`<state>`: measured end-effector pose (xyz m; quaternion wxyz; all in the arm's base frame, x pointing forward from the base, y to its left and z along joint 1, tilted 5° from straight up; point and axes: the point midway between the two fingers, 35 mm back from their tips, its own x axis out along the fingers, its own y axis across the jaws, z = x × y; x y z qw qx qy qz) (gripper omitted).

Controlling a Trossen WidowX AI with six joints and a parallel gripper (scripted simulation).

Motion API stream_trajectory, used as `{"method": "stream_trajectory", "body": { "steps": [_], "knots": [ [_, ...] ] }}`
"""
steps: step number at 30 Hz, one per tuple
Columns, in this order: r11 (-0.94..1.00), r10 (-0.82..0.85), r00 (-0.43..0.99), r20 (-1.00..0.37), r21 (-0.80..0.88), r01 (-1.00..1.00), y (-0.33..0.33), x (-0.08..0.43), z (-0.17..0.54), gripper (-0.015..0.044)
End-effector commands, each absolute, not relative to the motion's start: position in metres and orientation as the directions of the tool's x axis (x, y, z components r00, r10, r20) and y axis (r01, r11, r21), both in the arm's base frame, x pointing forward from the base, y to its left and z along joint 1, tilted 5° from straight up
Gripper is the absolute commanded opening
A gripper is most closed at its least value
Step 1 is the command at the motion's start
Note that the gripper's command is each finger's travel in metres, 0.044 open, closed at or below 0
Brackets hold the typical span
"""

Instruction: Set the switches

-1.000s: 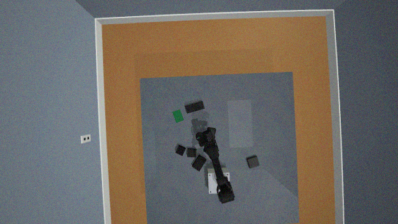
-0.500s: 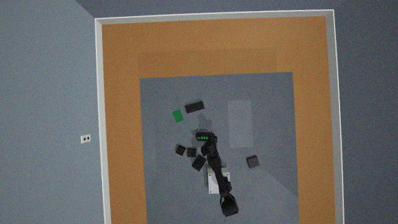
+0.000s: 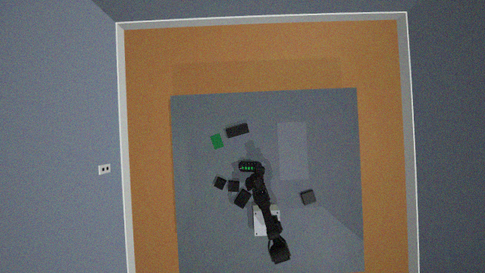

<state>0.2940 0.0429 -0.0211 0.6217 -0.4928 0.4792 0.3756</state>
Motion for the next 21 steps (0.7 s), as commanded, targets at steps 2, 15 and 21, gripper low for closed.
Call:
{"method": "stream_trajectory", "body": {
  "steps": [2,15,21],
  "knots": [
    [0.229,-0.012,0.241,-0.97,-0.237,-0.944,0.042,0.288,-0.035,0.0],
    [0.229,-0.012,0.241,-0.971,-0.237,-0.944,0.043,0.286,-0.056,0.0],
    [0.229,-0.012,0.241,-0.971,-0.237,-0.944,0.043,0.285,-0.065,0.0]
  ]
}}
